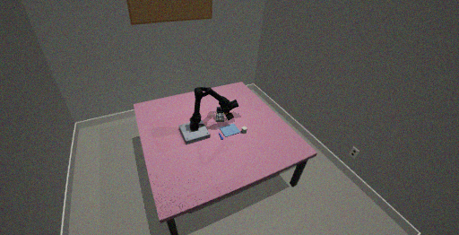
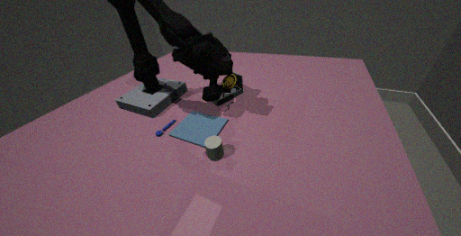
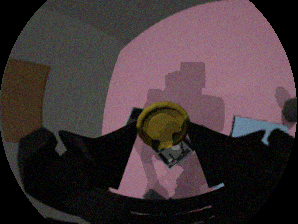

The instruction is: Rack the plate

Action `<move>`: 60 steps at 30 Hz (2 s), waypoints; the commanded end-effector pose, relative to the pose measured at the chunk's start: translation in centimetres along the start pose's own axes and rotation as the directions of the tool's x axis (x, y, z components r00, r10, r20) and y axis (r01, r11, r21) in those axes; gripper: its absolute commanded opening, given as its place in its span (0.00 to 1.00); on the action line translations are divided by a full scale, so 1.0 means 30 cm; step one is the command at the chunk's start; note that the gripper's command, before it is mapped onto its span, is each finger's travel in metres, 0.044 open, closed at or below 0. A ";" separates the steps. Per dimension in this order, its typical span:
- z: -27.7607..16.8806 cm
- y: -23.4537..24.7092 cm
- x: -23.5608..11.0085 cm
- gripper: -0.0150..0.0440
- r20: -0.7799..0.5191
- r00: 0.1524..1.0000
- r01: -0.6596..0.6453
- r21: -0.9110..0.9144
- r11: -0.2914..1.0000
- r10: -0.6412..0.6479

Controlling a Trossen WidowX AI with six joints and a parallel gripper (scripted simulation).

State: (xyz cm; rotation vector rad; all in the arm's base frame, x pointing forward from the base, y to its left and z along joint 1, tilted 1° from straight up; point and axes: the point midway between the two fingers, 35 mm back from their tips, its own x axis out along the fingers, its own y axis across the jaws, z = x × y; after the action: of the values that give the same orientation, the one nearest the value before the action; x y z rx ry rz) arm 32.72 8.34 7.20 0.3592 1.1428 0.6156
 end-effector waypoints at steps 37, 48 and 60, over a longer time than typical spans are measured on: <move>-0.188 -0.037 -0.033 0.25 0.352 0.746 -0.075 -0.799 0.596 0.566; -0.230 -0.017 -0.062 0.25 0.361 0.692 -0.012 -0.860 0.509 0.626; -0.232 -0.038 -0.030 0.25 0.358 0.695 -0.014 -0.860 0.510 0.623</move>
State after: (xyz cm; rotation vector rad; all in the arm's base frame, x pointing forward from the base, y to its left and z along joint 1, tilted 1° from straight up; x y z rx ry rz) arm 26.43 6.47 5.01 -0.0542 -0.0122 1.2075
